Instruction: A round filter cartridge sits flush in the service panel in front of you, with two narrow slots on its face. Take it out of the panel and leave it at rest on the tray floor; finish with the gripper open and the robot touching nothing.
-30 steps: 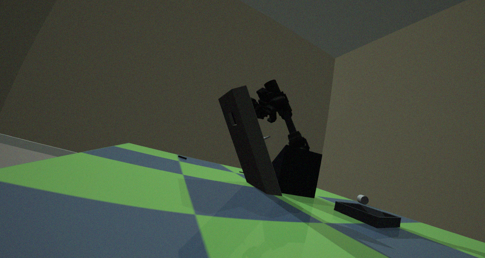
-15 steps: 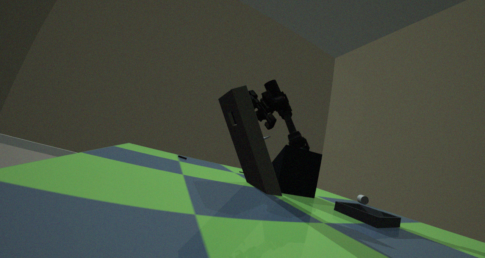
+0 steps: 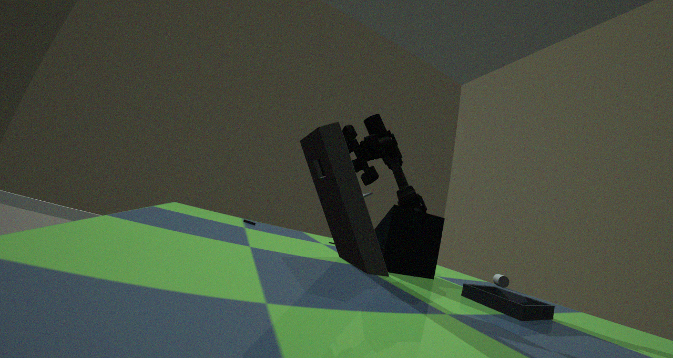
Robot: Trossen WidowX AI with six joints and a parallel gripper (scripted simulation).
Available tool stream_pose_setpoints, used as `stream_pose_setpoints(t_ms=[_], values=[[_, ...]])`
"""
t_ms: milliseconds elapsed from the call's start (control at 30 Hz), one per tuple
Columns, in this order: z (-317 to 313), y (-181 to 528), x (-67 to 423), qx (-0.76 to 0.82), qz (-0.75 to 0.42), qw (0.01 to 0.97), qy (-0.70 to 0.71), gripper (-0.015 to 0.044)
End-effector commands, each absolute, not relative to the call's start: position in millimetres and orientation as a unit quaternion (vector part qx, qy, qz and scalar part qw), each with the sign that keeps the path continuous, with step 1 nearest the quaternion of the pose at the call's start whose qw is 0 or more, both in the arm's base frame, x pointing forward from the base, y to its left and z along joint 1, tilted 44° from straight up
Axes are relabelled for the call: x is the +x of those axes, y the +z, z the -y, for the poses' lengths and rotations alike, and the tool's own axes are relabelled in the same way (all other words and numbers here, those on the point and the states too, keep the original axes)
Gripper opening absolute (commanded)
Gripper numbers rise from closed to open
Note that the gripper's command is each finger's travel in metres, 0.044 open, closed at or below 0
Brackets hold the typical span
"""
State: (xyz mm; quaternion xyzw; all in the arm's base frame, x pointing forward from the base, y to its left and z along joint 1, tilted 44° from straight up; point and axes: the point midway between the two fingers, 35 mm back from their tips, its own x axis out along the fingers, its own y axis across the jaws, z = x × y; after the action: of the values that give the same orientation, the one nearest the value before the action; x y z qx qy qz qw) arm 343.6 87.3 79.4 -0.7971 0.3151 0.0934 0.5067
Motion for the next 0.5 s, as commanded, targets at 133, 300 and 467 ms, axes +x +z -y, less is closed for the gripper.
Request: stream_pose_setpoints(t_ms=[133,300,467], values=[[-103.1,93.0,318.6,-0.791,-0.322,0.512,0.095,0.0000],[-112.5,105.8,297.5,-0.788,-0.322,0.517,0.092,0.0000],[-115.9,112.9,286.8,-0.787,-0.320,0.520,0.089,0.0000]])
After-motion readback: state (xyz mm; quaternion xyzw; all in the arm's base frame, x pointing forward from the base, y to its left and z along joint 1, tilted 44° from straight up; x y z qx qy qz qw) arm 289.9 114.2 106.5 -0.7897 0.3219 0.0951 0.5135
